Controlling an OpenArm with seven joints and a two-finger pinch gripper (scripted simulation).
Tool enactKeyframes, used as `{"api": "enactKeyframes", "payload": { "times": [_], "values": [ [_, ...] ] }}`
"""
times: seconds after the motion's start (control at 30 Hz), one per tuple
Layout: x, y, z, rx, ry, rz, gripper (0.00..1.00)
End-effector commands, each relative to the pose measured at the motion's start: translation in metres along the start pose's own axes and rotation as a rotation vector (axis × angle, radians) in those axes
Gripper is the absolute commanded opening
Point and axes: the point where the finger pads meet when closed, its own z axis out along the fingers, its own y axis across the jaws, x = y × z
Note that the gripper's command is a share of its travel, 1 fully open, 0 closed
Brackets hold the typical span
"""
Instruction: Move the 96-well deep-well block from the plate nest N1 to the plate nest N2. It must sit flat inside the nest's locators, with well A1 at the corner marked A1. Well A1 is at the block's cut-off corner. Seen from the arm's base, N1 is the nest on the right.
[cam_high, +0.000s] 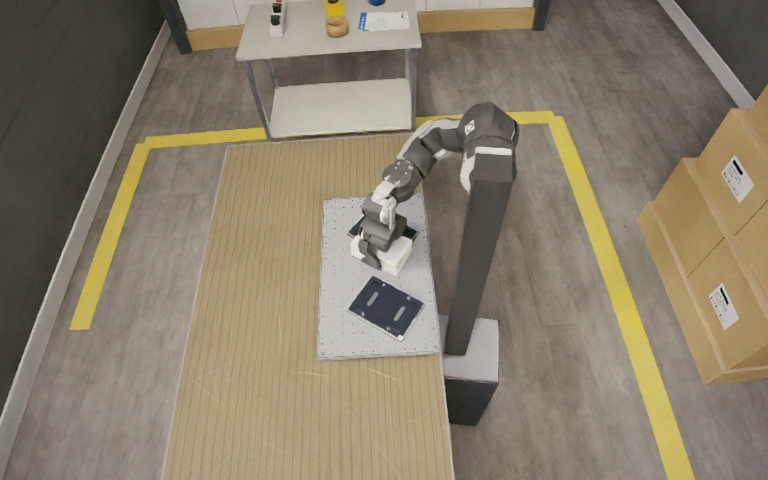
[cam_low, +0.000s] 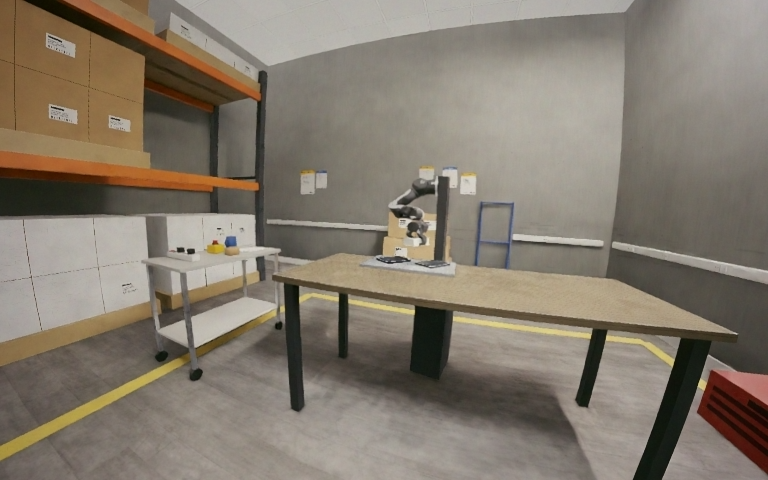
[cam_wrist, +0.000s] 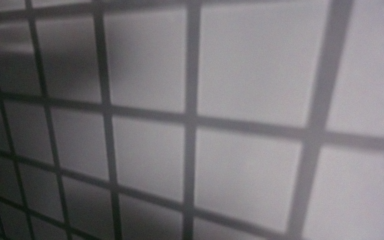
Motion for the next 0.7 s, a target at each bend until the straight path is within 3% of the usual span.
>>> {"api": "enactKeyframes", "payload": {
  "times": [0.0, 0.37, 0.53, 0.67],
  "values": [
    [-0.005, -0.008, 0.001, 0.035, -0.020, 0.032, 0.00],
    [-0.005, -0.008, 0.001, 0.035, -0.020, 0.032, 0.00],
    [0.017, 0.025, 0.003, 0.035, -0.019, 0.032, 0.00],
    [0.017, 0.025, 0.003, 0.035, -0.019, 0.032, 0.00]
  ]
}}
